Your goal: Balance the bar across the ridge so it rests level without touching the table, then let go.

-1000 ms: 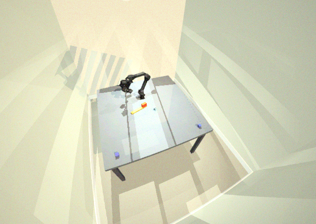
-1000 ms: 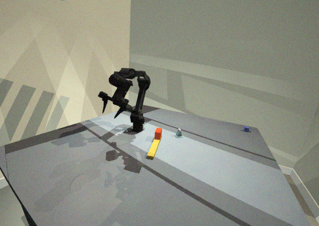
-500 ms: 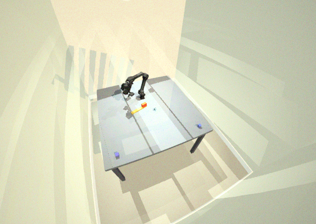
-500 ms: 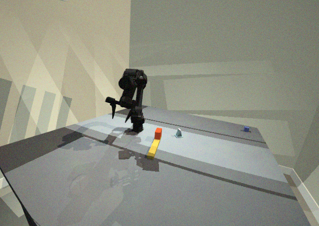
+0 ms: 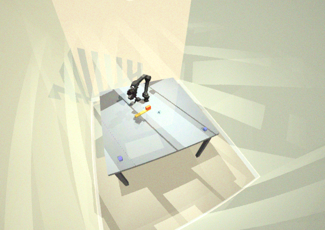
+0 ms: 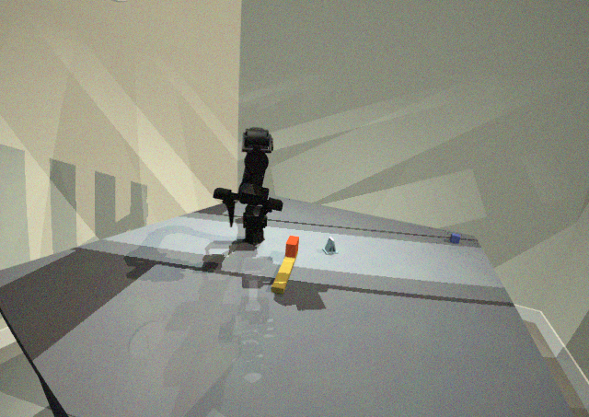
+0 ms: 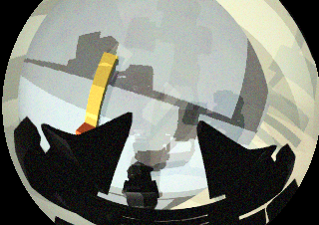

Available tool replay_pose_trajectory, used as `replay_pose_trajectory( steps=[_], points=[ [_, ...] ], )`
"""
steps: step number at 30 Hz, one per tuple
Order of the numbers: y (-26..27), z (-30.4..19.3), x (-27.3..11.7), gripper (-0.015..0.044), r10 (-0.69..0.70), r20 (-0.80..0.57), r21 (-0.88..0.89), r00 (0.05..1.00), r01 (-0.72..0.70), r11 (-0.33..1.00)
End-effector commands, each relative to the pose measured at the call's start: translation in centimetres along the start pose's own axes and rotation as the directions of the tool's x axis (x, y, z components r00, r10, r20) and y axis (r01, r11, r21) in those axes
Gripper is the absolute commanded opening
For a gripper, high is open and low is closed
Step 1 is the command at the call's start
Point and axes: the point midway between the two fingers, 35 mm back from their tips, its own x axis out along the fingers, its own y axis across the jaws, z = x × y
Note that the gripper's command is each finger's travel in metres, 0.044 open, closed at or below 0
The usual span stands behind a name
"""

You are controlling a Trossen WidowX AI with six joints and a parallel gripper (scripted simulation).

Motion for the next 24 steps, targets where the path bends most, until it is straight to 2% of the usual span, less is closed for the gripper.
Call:
replay_pose_trajectory(
  steps=[1, 24],
  points=[
    [2.1, 0.1, -0.1, 0.0315, 0.041, -0.020, 0.047, 0.999, -0.041, 0.998],
    [11.8, -2.3, -0.7, 0.0315, 0.166, -0.167, 0.262, 0.972, -0.118, 0.958]
  ],
)
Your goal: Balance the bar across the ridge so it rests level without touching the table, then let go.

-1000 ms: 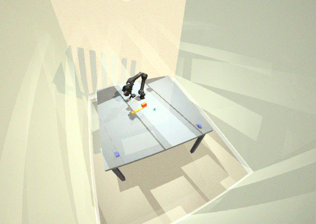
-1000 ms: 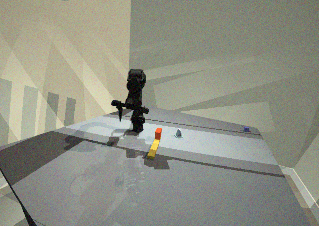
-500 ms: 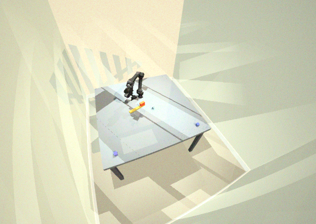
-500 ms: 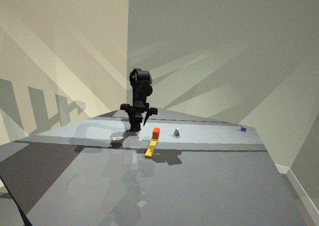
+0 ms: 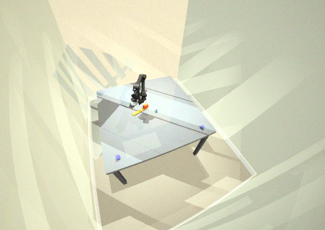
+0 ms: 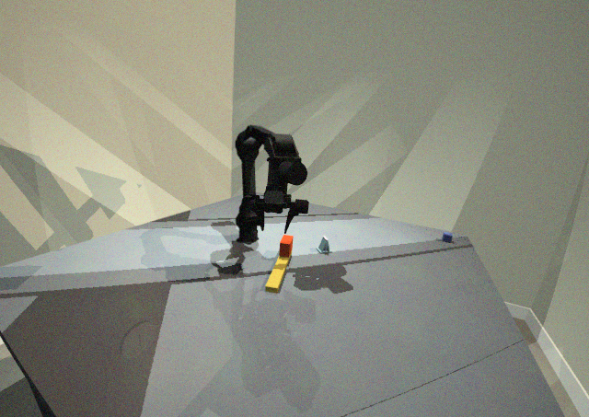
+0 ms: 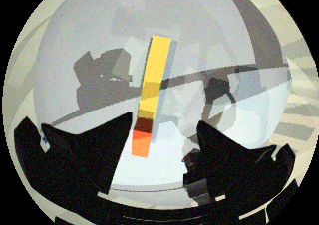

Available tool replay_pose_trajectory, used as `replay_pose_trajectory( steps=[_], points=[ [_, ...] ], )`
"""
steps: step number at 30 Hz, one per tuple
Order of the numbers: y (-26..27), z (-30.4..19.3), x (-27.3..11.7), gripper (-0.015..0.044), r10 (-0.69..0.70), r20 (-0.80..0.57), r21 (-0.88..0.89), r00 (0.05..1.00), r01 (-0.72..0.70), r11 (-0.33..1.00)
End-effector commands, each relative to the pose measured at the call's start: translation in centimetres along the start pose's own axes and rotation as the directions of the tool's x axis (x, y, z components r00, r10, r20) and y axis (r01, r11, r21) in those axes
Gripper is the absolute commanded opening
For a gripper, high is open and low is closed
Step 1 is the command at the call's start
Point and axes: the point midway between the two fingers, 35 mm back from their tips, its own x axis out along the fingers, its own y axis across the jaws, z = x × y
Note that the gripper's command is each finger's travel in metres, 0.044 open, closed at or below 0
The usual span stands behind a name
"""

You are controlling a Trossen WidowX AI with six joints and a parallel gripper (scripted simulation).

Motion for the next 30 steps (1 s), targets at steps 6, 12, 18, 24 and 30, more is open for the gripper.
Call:
replay_pose_trajectory(
  steps=[6, 12, 18, 24, 30],
  points=[
    [2.6, -1.9, 0.2, 0.0315, 0.012, -0.061, 0.072, 0.998, -0.007, 0.997],
    [2.7, -1.8, 1.3, 0.0315, 0.012, -0.061, 0.072, 0.998, -0.007, 0.997],
    [2.9, -1.9, 5.1, 0.0315, 0.012, -0.061, 0.072, 0.998, -0.007, 0.997],
    [2.7, -2.4, 9.1, 0.0315, 0.012, -0.062, 0.072, 0.998, -0.007, 0.997],
    [2.7, -2.5, 9.6, 0.0315, 0.012, -0.062, 0.072, 0.998, -0.007, 0.997]
  ],
)
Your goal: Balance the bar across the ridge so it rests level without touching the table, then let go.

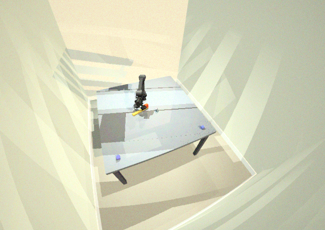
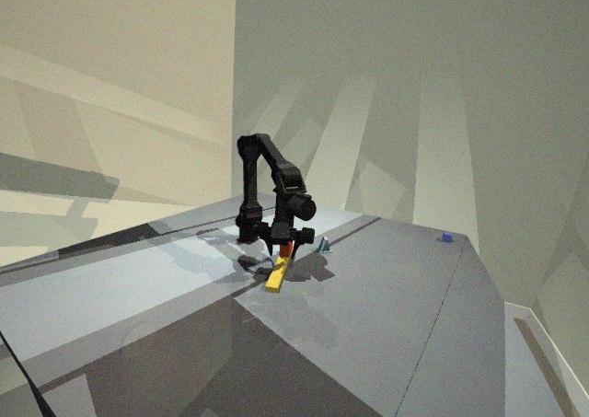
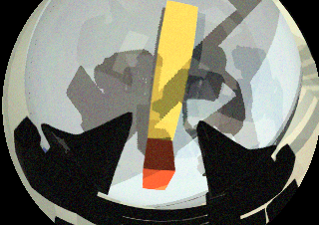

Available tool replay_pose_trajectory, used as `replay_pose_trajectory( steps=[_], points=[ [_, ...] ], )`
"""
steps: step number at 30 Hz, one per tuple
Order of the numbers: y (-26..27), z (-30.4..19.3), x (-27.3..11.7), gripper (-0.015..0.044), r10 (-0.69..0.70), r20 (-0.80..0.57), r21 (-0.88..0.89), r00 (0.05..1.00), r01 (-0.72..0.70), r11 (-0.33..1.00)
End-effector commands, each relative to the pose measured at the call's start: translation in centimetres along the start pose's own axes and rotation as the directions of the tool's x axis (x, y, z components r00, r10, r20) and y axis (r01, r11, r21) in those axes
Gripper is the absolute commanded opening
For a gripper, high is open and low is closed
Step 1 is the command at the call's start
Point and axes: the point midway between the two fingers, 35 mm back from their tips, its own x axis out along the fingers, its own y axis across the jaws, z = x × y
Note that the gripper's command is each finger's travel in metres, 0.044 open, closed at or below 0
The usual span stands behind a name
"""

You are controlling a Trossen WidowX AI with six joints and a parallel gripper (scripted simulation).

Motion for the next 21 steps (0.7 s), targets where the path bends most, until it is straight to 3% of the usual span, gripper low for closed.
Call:
replay_pose_trajectory(
  steps=[1, 21],
  points=[
    [0.0, -0.1, 0.7, 0.0315, 0.003, -0.002, 0.006, 1.000, -0.003, 1.000],
    [0.0, -0.1, 3.2, 0.0315, 0.003, -0.002, 0.006, 1.000, -0.003, 1.000]
  ],
)
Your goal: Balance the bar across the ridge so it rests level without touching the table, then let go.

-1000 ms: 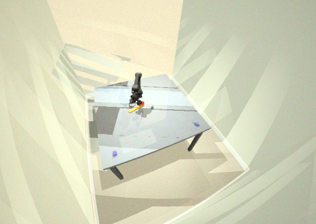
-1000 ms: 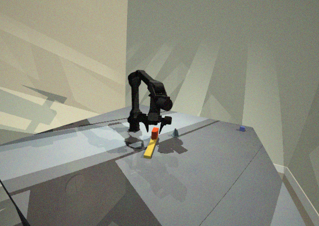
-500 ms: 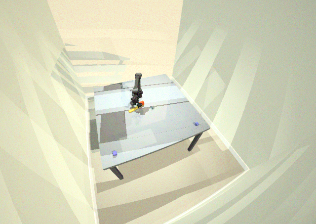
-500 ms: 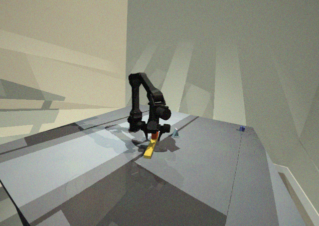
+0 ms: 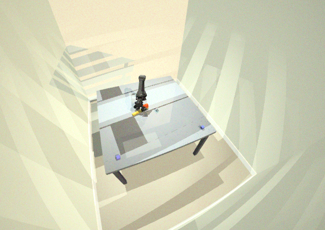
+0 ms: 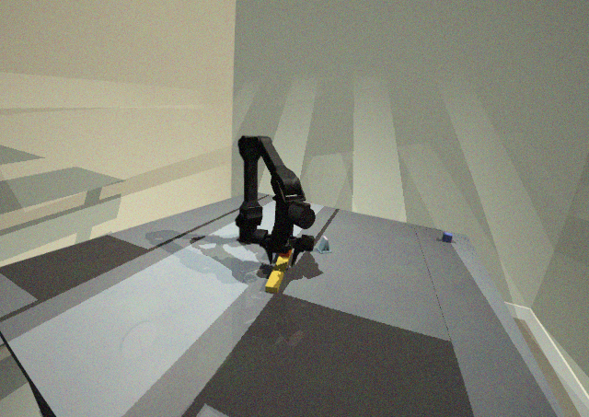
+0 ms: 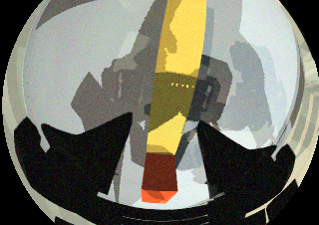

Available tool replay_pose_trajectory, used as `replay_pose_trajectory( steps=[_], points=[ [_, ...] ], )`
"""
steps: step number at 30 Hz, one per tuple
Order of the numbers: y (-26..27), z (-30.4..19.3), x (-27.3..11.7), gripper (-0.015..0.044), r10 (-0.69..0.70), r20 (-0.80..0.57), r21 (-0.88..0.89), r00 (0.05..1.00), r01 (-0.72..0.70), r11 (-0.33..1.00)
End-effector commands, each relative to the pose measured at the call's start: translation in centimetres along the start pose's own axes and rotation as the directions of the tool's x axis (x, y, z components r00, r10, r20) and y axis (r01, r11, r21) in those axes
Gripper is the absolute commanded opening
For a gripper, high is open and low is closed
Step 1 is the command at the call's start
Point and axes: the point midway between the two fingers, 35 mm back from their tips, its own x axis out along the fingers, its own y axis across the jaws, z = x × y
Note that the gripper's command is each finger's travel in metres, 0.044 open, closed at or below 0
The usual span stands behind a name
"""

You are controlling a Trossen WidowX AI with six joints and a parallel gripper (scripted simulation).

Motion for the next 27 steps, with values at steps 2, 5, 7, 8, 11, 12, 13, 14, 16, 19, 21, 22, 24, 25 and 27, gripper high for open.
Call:
replay_pose_trajectory(
  steps=[2, 5, 7, 8, 11, 12, 13, 14, 16, 19, 21, 22, 24, 25, 27],
  points=[
    [-0.11, -0.20, 0.76, 0.0315, -0.003, -0.008, 0.006, 1.000, 0.003, 1.000],
    [-0.11, -0.20, 0.76, 0.0315, -0.003, -0.008, 0.006, 1.000, 0.003, 1.000],
    [-0.11, -0.20, 0.76, 0.0315, -0.003, -0.008, 0.006, 1.000, 0.003, 1.000],
    [-0.11, -0.20, 0.76, 0.0315, -0.003, -0.008, 0.006, 1.000, 0.003, 1.000],
    [-0.11, -0.20, 0.76, 0.0315, -0.003, -0.008, 0.006, 1.000, 0.003, 1.000],
    [-0.11, -0.20, 0.76, 0.0315, -0.003, -0.008, 0.006, 1.000, 0.003, 1.000],
    [-0.11, -0.20, 0.76, 0.0315, -0.003, -0.008, 0.006, 1.000, 0.003, 1.000],
    [-0.11, -0.20, 0.76, 0.0315, -0.003, -0.008, 0.006, 1.000, 0.003, 1.000],
    [-0.11, -0.20, 0.76, 0.0315, -0.003, -0.008, 0.006, 1.000, 0.003, 1.000],
    [-0.15, -0.15, 0.70, 0.0289, -0.006, -0.006, 0.000, 1.000, 0.006, 1.000],
    [-0.15, -0.15, 0.70, 0.0236, -0.006, -0.006, 0.000, 1.000, 0.006, 1.000],
    [-0.15, -0.15, 0.70, 0.0210, -0.006, -0.006, 0.000, 1.000, 0.006, 1.000],
    [-0.15, -0.15, 0.70, 0.0157, -0.006, -0.006, 0.000, 1.000, 0.006, 1.000],
    [-0.15, -0.15, 0.70, 0.0131, -0.006, -0.006, 0.000, 1.000, 0.006, 1.000],
    [-0.15, -0.15, 0.70, 0.0118, -0.006, -0.006, 0.000, 1.000, 0.006, 1.000]
  ],
)
